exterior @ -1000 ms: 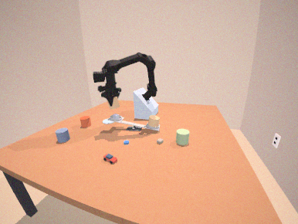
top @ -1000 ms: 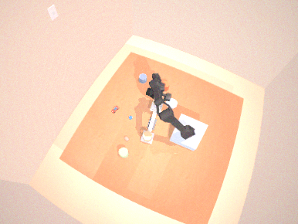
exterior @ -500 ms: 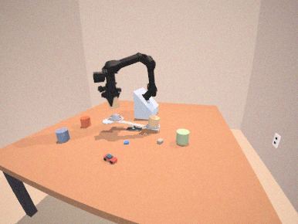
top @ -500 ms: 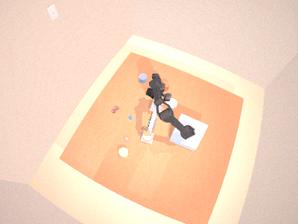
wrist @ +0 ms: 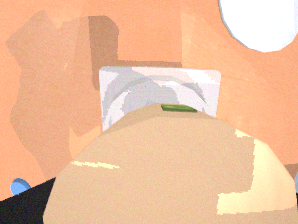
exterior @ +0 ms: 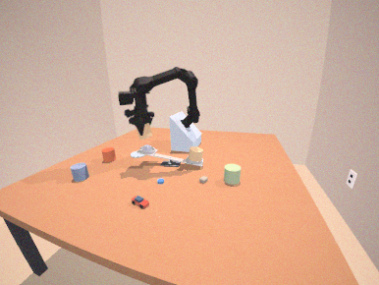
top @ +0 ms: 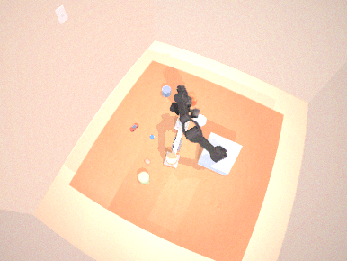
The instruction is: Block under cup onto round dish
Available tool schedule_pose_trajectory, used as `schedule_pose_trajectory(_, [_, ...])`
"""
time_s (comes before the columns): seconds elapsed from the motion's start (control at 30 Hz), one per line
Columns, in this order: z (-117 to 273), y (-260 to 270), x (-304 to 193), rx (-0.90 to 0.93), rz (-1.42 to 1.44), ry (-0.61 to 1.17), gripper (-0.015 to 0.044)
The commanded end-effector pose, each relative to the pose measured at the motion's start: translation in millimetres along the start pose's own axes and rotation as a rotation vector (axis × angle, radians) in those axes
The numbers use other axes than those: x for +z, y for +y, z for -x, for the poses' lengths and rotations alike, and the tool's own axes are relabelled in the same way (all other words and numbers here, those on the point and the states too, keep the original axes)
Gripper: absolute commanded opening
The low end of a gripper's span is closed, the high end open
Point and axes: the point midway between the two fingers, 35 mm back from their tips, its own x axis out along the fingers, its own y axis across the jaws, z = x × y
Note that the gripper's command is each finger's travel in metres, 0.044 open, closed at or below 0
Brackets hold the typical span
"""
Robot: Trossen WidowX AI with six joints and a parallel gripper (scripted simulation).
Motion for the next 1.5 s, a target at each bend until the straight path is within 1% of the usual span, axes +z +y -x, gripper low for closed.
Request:
schedule_pose_trajectory(0.0, [0, 0, 1, 0.003, -0.003, -0.001, 0.0])
schedule_pose_trajectory(0.57, [0, 0, 1, 0.003, -0.003, -0.001, 0.0])
schedule_pose_trajectory(0.63, [-1, -6, 8, 0.004, -0.003, -0.005, 0.0])
schedule_pose_trajectory(0.87, [-17, -70, 71, 0.004, -0.006, -0.033, 0.0])
schedule_pose_trajectory(1.07, [-39, -132, 110, 0.001, -0.006, -0.042, 0.0])
schedule_pose_trajectory(1.33, [-81, -211, 135, 0.0, 0.0, -0.03, 0.0])
schedule_pose_trajectory(1.47, [-85, -217, 135, 0.0, 0.001, -0.028, 0.0])
